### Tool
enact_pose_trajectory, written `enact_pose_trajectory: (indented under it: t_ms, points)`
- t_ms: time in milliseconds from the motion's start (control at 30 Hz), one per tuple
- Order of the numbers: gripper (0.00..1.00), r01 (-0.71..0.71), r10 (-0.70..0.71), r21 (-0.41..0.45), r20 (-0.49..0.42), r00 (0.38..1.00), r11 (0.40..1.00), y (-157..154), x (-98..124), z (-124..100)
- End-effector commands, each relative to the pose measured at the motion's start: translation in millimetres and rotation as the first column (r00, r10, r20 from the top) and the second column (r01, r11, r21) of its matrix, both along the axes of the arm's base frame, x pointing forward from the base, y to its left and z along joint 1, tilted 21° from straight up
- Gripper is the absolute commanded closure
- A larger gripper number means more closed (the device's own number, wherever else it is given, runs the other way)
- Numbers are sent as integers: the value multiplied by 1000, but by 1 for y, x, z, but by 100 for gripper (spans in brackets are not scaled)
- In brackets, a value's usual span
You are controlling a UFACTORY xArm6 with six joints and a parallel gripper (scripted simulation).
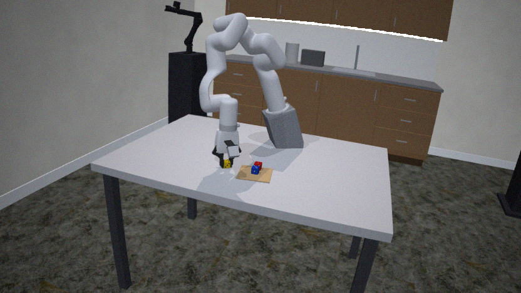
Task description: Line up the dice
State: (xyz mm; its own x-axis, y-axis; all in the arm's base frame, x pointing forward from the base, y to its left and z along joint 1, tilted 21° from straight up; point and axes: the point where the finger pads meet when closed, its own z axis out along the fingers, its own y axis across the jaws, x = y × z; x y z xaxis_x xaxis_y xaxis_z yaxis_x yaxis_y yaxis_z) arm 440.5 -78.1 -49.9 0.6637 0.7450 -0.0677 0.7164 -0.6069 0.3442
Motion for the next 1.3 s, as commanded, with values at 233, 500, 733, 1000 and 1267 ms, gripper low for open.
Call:
enact_pose_trajectory:
  t_ms: [233,500,733,1000,1267]
  points:
    - [73,-1,1,0,3,1000,1000,0,1,1]
    - [73,-1,1,0,3,1000,1000,0,1,1]
    - [73,-1,1,0,3,1000,1000,0,1,1]
    - [73,-1,1,0,3,1000,1000,5,-3,16]
    - [73,-1,1,0,3,1000,1000,16,-12,55]
